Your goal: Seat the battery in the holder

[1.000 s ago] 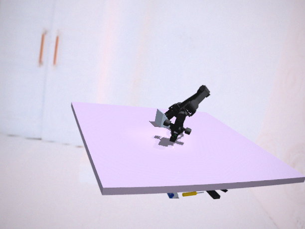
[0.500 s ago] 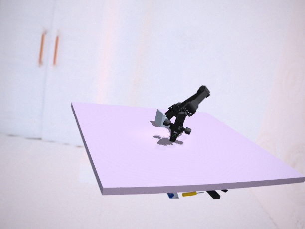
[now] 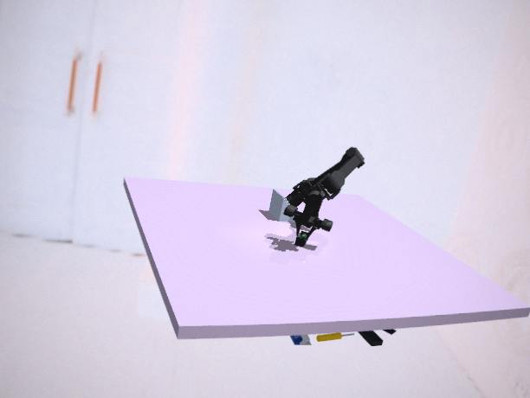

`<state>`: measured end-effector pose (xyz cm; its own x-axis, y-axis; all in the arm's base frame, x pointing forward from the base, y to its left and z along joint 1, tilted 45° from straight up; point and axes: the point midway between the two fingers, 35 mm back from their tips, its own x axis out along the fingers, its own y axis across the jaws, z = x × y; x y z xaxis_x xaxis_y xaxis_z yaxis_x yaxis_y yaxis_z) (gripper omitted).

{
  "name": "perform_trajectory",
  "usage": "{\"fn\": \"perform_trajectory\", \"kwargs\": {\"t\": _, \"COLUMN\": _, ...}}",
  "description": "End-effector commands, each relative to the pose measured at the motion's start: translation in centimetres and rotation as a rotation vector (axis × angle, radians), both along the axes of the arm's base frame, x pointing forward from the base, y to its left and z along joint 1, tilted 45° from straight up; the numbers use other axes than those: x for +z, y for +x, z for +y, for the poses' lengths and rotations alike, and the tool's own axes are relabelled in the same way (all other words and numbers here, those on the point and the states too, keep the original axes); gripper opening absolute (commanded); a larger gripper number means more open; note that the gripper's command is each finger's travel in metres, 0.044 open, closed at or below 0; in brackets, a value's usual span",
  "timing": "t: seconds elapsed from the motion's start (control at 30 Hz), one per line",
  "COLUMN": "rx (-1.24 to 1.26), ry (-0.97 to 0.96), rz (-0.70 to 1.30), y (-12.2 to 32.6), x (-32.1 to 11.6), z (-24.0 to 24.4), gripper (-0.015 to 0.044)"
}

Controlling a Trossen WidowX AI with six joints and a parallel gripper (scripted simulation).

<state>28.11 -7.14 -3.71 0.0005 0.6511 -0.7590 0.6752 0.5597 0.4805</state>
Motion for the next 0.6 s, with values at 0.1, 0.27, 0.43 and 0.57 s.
{"fn": "perform_trajectory", "kwargs": {"t": 0.1, "rx": 0.0, "ry": -0.002, "rz": -0.002, "y": 0.0, "x": 0.5, "z": -0.5, "gripper": 0.0229}}
{"fn": "perform_trajectory", "kwargs": {"t": 0.27, "rx": 0.002, "ry": -0.009, "rz": -0.006, "y": -0.3, "x": 3.6, "z": -3.7, "gripper": 0.036}}
{"fn": "perform_trajectory", "kwargs": {"t": 0.43, "rx": 0.003, "ry": -0.011, "rz": -0.007, "y": -0.8, "x": 5.3, "z": -5.3, "gripper": 0.044}}
{"fn": "perform_trajectory", "kwargs": {"t": 0.57, "rx": 0.003, "ry": -0.011, "rz": -0.007, "y": -0.8, "x": 5.3, "z": -5.3, "gripper": 0.044}}
